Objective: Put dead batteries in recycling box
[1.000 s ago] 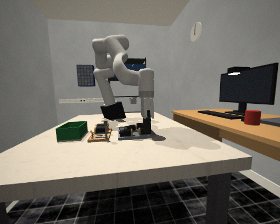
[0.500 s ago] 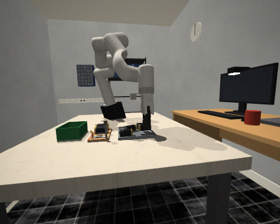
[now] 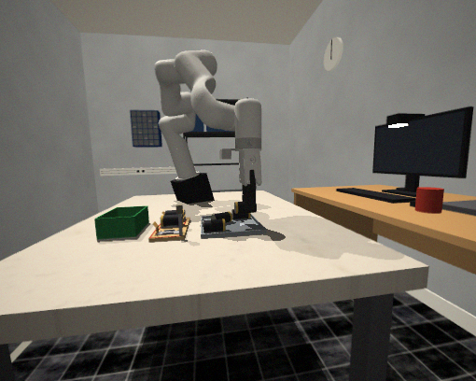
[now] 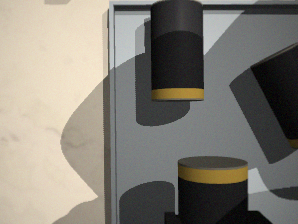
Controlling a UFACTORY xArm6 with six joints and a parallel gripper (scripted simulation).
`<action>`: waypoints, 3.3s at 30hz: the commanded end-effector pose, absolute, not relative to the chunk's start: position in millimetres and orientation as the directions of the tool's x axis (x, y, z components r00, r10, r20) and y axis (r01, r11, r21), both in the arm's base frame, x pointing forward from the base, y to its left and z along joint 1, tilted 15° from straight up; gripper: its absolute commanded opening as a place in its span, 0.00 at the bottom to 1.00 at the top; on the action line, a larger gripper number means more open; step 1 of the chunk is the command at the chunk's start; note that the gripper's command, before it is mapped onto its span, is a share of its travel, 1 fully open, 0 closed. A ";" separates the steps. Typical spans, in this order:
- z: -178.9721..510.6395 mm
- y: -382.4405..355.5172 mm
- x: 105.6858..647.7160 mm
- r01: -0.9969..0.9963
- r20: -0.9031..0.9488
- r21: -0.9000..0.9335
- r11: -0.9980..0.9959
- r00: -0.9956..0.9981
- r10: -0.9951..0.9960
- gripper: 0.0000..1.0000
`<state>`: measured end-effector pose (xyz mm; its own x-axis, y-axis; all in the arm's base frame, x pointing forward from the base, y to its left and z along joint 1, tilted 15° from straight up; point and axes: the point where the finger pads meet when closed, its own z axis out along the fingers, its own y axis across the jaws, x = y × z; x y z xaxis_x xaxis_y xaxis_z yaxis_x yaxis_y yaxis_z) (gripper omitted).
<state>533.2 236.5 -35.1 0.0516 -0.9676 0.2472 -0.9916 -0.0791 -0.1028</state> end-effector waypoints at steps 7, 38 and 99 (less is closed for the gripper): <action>41.3 256.7 526.6 -0.990 0.242 -0.112 -0.080 0.051 -0.969 0.28; 41.3 256.7 526.6 -0.971 0.257 -0.075 -0.226 0.200 -0.946 0.28; 41.3 256.7 526.6 0.392 0.021 0.266 -0.880 0.911 0.412 0.28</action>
<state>525.3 255.4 38.9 0.9494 0.3092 0.0556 0.2833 -0.9190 0.2742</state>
